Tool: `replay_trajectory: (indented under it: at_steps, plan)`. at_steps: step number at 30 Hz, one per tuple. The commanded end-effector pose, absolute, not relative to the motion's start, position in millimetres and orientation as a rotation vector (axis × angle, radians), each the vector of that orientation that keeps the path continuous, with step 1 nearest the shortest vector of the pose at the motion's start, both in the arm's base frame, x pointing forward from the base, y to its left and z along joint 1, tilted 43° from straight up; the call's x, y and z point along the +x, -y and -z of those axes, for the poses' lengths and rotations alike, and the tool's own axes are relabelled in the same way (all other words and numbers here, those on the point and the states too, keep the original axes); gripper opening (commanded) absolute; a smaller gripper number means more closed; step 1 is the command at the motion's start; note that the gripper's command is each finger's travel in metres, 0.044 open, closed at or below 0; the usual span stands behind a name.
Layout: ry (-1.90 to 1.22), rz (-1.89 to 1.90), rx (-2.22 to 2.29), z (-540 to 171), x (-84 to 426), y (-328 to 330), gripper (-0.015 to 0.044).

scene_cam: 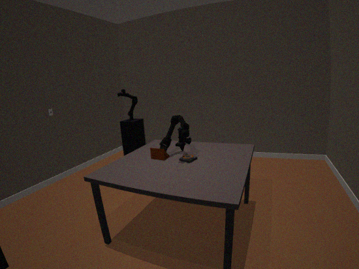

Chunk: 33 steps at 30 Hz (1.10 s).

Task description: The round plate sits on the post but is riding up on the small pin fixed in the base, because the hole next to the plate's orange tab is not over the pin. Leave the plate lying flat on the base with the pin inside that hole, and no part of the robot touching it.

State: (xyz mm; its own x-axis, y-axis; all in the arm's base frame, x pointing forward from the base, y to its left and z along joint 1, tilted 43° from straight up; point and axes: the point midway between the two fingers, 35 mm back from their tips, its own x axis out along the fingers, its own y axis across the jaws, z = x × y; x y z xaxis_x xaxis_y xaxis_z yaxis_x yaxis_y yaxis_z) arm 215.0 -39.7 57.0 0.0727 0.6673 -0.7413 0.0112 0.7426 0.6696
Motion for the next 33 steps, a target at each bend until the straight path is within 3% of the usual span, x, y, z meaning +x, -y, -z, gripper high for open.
replay_trajectory:
  at_steps: [1,10,33]
  plan:
    - [-1.433,-0.541,0.607,-50.7,217.2,31.9,0.0000]
    - [-1.432,-0.543,0.609,-24.2,218.9,5.9,0.0000]
    - [-1.432,-0.542,0.608,-8.4,224.3,23.6,0.0000]
